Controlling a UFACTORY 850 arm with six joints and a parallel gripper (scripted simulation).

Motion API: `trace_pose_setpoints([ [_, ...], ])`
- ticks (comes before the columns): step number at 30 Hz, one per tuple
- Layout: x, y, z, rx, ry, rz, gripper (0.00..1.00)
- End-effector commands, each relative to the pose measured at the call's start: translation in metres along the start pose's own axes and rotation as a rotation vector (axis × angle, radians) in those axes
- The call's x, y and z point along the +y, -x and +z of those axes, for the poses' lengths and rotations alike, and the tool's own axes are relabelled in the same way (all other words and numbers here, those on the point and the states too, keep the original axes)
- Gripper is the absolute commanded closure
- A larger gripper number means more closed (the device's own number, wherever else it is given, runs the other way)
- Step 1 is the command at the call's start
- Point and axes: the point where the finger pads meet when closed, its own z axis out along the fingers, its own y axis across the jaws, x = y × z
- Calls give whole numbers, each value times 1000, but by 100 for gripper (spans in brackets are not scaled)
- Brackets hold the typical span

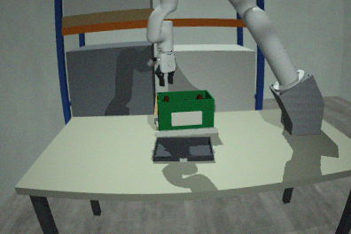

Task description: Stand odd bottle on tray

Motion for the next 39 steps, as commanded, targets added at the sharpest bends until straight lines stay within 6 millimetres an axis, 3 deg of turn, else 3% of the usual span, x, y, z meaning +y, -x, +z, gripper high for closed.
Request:
trace_pose_setpoints([
  [1,0,-1,0,1,-1,0,35],
  [39,-2,-1,37,1,0,0,35],
])
